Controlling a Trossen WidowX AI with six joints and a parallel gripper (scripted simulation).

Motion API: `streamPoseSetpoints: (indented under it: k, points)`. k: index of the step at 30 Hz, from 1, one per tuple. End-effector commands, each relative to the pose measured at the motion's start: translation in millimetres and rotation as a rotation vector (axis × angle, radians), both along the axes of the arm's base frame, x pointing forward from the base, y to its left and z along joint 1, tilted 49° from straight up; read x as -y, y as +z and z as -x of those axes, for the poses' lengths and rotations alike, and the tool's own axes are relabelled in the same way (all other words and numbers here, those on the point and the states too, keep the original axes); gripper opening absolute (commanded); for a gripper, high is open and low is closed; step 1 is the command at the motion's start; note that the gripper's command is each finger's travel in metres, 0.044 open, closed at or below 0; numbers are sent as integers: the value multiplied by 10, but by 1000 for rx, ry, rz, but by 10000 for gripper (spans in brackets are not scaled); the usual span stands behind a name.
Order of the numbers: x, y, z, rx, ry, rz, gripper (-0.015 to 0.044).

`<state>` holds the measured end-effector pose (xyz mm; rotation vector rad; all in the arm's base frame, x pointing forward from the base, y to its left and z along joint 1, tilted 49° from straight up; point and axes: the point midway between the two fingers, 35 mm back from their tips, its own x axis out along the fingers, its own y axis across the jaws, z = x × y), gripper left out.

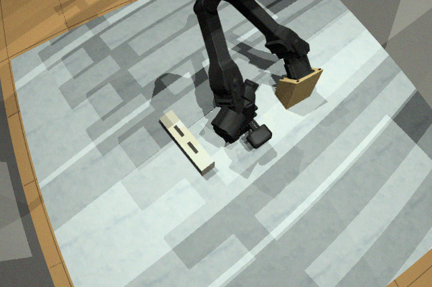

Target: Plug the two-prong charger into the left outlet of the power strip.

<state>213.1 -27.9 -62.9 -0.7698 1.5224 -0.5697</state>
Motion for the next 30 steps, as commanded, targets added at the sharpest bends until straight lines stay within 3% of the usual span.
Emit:
streamPoseSetpoints:
  k: [1, 9, 16, 20, 30]
  points:
    - [-9, 5, -3, 1, 1, -1, 361]
    - [-9, 5, -3, 1, 1, -1, 151]
    - [-9, 5, -3, 1, 1, -1, 105]
    - [-58, 41, -4, 1, 2, -2, 0]
    - [-327, 274, 45, -1, 5, 0, 0]
